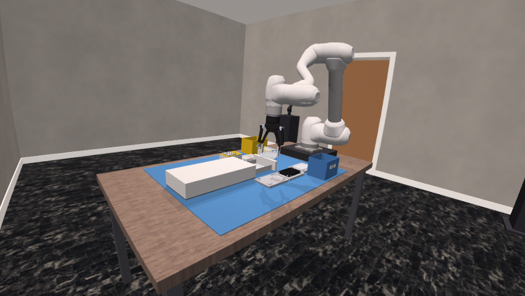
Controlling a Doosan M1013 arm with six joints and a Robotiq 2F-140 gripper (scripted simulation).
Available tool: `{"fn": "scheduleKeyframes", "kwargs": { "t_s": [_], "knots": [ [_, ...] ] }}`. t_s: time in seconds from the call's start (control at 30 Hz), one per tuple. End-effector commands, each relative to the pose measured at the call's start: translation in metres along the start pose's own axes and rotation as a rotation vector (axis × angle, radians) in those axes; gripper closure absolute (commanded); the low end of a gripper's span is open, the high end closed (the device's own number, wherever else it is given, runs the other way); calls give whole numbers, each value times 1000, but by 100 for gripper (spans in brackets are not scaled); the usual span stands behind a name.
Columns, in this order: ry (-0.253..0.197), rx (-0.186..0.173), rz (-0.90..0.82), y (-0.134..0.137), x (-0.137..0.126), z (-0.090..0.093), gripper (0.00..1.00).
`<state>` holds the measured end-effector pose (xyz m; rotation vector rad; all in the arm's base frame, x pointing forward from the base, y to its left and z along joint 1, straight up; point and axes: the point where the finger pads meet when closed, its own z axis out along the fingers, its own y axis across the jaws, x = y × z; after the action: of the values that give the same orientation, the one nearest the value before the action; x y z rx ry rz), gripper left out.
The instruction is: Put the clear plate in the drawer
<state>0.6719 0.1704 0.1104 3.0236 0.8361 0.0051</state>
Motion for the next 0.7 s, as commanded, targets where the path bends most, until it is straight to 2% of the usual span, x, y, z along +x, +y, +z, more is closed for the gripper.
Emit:
{"fn": "scheduleKeyframes", "kwargs": {
  "t_s": [0.0,0.67],
  "knots": [
    [3,6,-136,7,-7,0,100],
    [4,5,-736,41,-42,0,100]
  ]
}}
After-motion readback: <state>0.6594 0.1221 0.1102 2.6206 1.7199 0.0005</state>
